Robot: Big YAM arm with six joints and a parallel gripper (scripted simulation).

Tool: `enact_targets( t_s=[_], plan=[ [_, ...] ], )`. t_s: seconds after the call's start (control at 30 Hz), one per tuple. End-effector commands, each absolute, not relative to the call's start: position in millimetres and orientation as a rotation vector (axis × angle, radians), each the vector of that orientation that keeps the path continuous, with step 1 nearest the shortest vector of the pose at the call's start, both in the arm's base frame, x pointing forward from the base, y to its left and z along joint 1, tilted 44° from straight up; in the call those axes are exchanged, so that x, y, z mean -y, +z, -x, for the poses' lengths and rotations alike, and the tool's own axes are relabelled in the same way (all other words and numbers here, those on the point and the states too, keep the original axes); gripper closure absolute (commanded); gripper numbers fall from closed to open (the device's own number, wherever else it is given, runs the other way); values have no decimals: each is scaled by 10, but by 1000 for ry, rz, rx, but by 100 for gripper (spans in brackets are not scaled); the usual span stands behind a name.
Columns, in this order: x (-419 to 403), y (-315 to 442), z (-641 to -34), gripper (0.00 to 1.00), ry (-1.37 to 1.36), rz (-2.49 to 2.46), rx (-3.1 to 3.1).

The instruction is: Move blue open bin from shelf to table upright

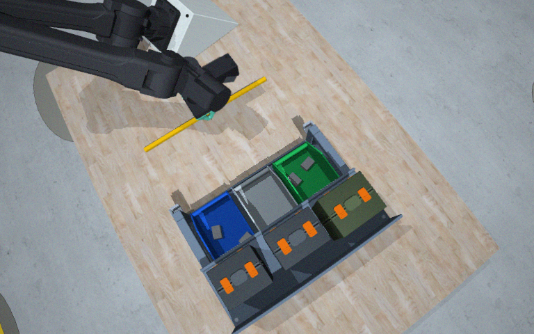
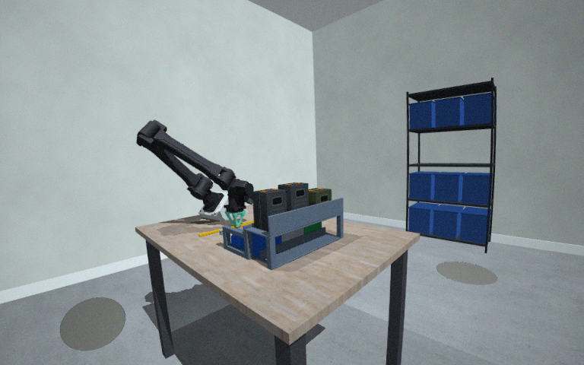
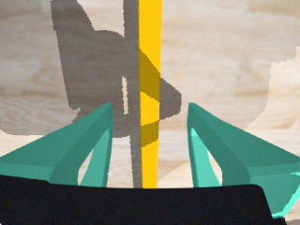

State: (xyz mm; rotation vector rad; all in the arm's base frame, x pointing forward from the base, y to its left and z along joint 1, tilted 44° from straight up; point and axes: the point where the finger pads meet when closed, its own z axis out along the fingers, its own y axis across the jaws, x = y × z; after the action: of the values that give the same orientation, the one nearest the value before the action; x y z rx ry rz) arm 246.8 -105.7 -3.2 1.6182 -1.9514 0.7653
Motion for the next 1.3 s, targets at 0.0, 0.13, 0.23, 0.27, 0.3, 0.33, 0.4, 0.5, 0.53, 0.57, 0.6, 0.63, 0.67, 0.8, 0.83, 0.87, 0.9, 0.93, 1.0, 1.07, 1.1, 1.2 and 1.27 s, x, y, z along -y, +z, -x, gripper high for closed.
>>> enact_targets(
  t_s=[0.0, 0.13, 0.23, 0.27, 0.3, 0.33, 0.4, 0.5, 0.53, 0.57, 0.6, 0.63, 0.67, 0.8, 0.83, 0.87, 0.9, 0.93, 1.0, 1.07, 1.1, 1.2, 1.27],
  plan=[
    [1056, -17, -2535, 57, 784, -1628, 1956],
    [1056, -17, -2535, 57, 784, -1628, 1956],
    [1056, -17, -2535, 57, 784, -1628, 1956],
    [1056, -17, -2535, 57, 784, -1628, 1956],
    [1056, -17, -2535, 57, 784, -1628, 1956],
    [1056, -17, -2535, 57, 784, -1628, 1956],
    [1056, -17, -2535, 57, 784, -1628, 1956],
    [1056, -17, -2535, 57, 784, -1628, 1956],
    [1056, -17, -2535, 57, 784, -1628, 1956],
    [1056, -17, -2535, 57, 784, -1628, 1956],
    [1056, -17, -2535, 57, 784, -1628, 1956],
    [1056, -16, -2536, 57, 784, -1628, 1956],
    [1056, -16, -2536, 57, 784, -1628, 1956],
    [1032, 5, -2563, 57, 794, -1632, 1960],
    [1011, 26, -2571, 57, 795, -1634, 1960],
    [996, 50, -2583, 57, 798, -1630, 1965],
    [987, 70, -2614, 57, 804, -1629, 1971],
    [975, 93, -2649, 57, 810, -1629, 1976],
    [952, 115, -2650, 57, 809, -1629, 1977],
    [921, 147, -2652, 57, 809, -1630, 1978],
    [903, 166, -2653, 57, 809, -1630, 1979],
    [838, 233, -2657, 57, 809, -1630, 1981],
    [838, 233, -2657, 57, 809, -1630, 1981]
  ],
)
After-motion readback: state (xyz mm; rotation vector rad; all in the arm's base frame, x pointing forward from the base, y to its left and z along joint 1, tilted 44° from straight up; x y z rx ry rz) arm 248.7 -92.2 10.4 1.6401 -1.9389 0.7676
